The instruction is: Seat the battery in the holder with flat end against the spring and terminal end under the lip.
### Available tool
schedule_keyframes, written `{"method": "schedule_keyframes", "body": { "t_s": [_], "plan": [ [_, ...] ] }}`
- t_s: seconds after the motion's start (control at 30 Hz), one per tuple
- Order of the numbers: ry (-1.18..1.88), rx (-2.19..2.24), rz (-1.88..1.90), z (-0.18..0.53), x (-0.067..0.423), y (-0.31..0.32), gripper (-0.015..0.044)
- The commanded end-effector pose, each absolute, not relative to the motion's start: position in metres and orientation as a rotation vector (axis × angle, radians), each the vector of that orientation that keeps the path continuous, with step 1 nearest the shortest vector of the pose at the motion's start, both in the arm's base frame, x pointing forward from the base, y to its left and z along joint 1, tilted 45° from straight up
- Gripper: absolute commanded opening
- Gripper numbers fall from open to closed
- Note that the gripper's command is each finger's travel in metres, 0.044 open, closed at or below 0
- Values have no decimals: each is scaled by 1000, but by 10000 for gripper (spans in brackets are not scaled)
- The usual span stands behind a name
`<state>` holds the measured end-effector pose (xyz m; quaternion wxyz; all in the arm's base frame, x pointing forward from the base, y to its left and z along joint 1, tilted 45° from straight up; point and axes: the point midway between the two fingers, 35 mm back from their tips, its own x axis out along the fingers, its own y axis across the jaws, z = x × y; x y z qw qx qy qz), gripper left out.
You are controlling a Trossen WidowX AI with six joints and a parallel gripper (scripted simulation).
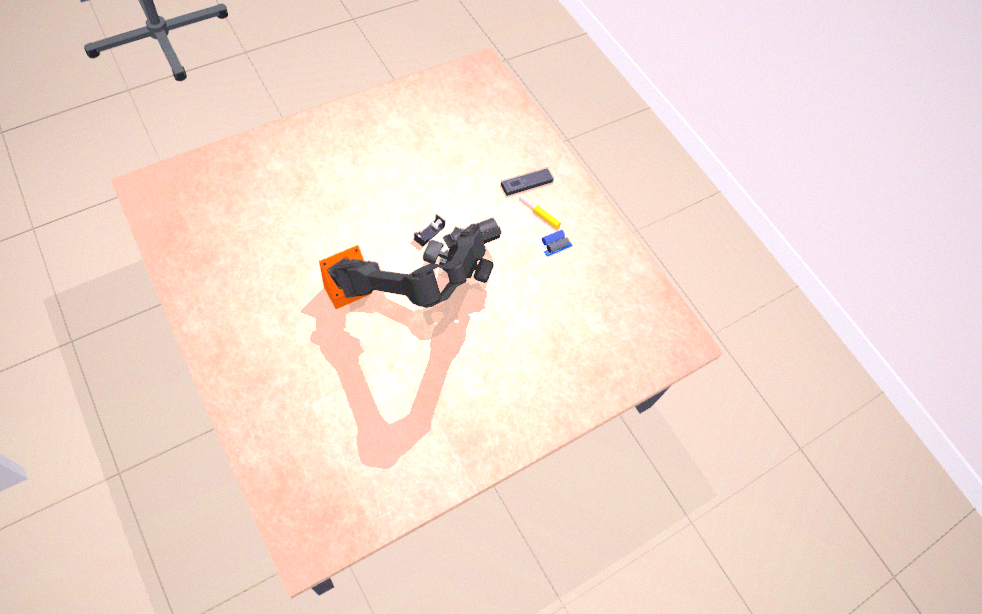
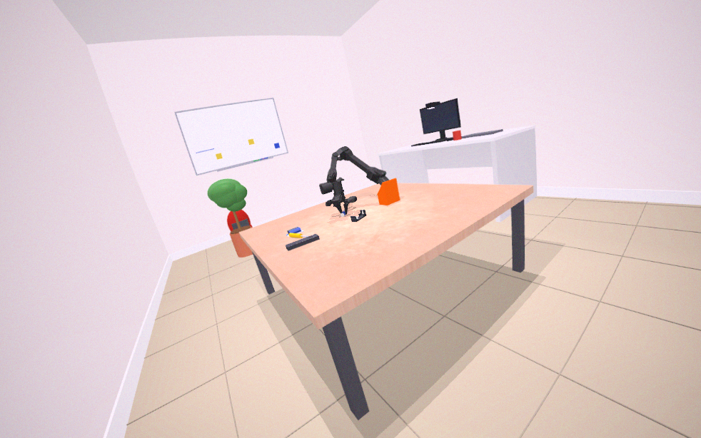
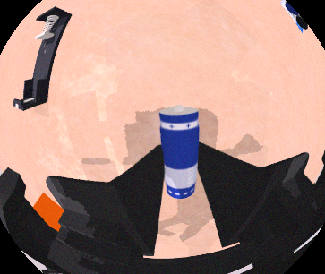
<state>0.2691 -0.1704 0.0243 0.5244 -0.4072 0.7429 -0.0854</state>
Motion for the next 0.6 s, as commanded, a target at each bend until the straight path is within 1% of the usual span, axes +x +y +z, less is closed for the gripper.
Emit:
{"method": "schedule_keyframes", "body": {
  "t_s": [0.0,0.43,0.57],
  "plan": [
    [1760,-986,-204,28,272,-164,83],
    [1787,-985,-190,58,274,-136,83],
    [1829,-1126,-1,52,280,-127,83]
  ]
}}
